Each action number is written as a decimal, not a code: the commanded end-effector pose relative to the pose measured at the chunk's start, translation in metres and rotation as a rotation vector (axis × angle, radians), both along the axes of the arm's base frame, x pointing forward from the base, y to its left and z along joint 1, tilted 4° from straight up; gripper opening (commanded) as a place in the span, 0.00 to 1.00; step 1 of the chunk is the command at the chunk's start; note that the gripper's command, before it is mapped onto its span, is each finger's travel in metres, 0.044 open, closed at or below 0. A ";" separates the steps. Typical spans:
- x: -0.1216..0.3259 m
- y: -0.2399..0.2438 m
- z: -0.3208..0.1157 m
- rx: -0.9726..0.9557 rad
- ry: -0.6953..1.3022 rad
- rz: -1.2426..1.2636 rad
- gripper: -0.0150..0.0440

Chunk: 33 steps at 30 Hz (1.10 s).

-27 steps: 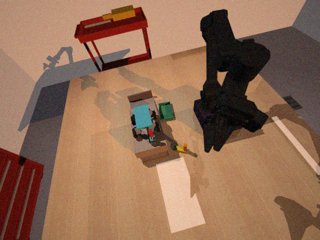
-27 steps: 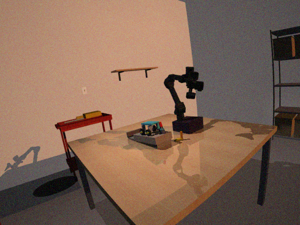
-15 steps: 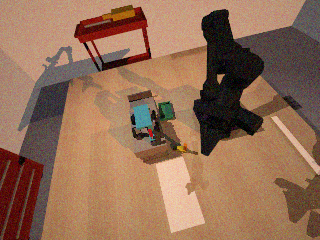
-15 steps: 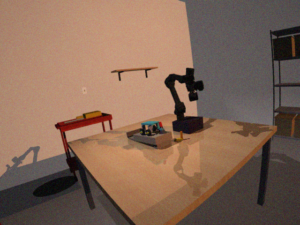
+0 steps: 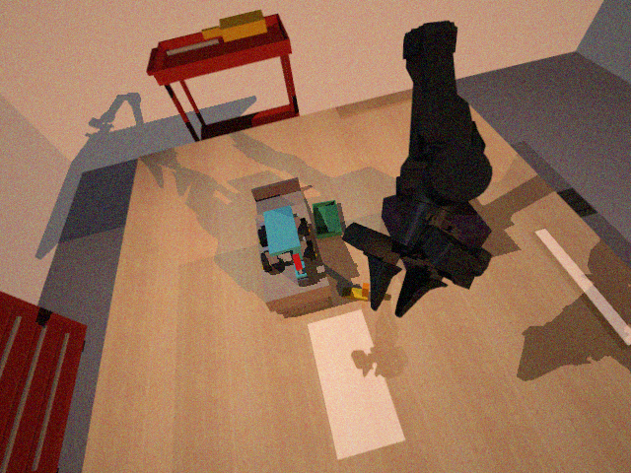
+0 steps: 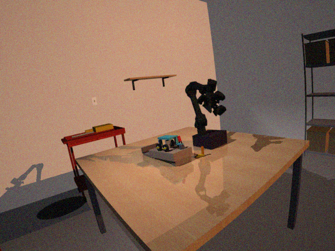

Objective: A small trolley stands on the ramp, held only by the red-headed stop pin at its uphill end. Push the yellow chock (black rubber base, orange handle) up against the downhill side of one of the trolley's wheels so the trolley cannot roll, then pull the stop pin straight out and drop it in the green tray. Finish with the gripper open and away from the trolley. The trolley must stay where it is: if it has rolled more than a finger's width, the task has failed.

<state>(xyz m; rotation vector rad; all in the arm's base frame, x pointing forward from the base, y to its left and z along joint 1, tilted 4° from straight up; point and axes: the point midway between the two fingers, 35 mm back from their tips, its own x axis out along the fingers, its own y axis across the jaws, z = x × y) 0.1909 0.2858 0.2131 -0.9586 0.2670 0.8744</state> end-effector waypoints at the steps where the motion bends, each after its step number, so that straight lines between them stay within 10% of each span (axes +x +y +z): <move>1: 0.003 -0.005 -0.013 0.083 0.144 -0.128 0.58; 33: 0.015 -0.060 -0.093 0.734 0.948 -1.427 0.58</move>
